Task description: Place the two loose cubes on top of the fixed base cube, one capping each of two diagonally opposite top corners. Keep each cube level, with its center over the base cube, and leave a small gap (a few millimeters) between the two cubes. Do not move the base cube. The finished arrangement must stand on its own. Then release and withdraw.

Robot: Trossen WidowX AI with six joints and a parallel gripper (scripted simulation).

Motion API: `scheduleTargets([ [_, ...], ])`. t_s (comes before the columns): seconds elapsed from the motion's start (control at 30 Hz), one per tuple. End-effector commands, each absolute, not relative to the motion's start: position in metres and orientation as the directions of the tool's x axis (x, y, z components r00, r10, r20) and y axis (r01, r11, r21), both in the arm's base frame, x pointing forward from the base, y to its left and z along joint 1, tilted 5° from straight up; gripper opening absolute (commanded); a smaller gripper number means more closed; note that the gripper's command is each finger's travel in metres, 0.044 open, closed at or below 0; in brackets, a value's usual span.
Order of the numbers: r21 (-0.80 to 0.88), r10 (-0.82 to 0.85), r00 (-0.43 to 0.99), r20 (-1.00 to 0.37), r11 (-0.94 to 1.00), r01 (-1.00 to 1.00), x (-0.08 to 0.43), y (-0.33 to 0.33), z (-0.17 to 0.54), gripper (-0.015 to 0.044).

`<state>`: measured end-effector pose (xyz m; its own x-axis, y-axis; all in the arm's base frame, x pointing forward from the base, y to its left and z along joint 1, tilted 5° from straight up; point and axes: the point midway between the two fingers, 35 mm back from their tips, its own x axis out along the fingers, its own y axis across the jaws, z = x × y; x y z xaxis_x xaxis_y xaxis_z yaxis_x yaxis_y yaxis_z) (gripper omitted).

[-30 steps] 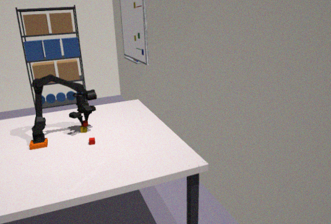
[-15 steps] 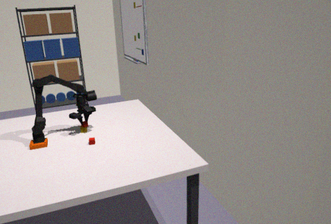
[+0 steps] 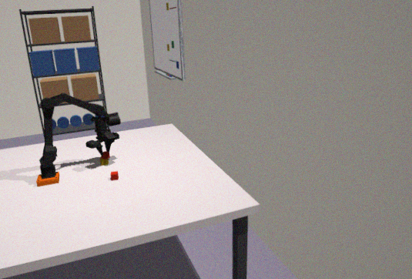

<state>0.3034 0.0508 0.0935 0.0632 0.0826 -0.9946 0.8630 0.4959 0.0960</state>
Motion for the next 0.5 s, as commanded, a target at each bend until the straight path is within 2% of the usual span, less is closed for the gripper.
scheduleTargets([
  [0.0,0.094,0.077,0.065,-0.995,0.500,0.861,0.304,0.050,0.093,0.0205],
  [0.47,0.096,0.082,0.063,-0.995,0.496,0.863,0.302,0.049,0.113,0.0205],
])
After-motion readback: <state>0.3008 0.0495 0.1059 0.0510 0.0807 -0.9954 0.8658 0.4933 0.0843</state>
